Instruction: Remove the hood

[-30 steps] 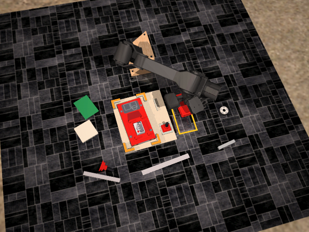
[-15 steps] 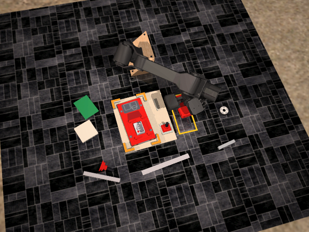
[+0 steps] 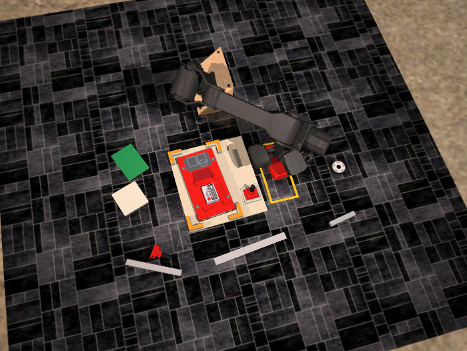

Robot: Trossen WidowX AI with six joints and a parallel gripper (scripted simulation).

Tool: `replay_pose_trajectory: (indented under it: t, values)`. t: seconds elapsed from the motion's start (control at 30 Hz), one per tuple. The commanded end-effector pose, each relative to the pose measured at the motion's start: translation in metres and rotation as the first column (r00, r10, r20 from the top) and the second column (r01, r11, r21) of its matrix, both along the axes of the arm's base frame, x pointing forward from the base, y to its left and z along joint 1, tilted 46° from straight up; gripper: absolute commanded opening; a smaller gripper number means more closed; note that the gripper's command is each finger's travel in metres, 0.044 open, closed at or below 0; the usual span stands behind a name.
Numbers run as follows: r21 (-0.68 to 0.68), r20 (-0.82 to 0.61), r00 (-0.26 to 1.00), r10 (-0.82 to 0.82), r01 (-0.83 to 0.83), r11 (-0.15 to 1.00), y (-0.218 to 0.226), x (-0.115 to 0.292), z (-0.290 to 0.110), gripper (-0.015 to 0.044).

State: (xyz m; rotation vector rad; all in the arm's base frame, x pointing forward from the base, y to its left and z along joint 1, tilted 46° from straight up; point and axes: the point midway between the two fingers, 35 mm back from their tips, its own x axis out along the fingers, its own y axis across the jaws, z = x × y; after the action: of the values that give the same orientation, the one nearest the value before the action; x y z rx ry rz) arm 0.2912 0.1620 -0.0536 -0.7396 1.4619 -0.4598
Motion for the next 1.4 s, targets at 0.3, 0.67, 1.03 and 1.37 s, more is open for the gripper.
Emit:
replay_pose_trajectory:
  t: [0.3,0.67,1.03,1.37]
  values:
    - [-0.004,0.002,1.000,0.005,-0.005,1.000,-0.005,0.001,-0.005,0.0000]
    - [-0.004,0.002,1.000,0.005,-0.005,1.000,-0.010,0.002,-0.010,0.0000]
    - [-0.004,0.002,1.000,0.005,-0.005,1.000,-0.015,0.002,-0.014,0.0000]
    - [-0.005,0.003,1.000,0.005,-0.005,1.000,-0.019,0.002,-0.018,0.0000]
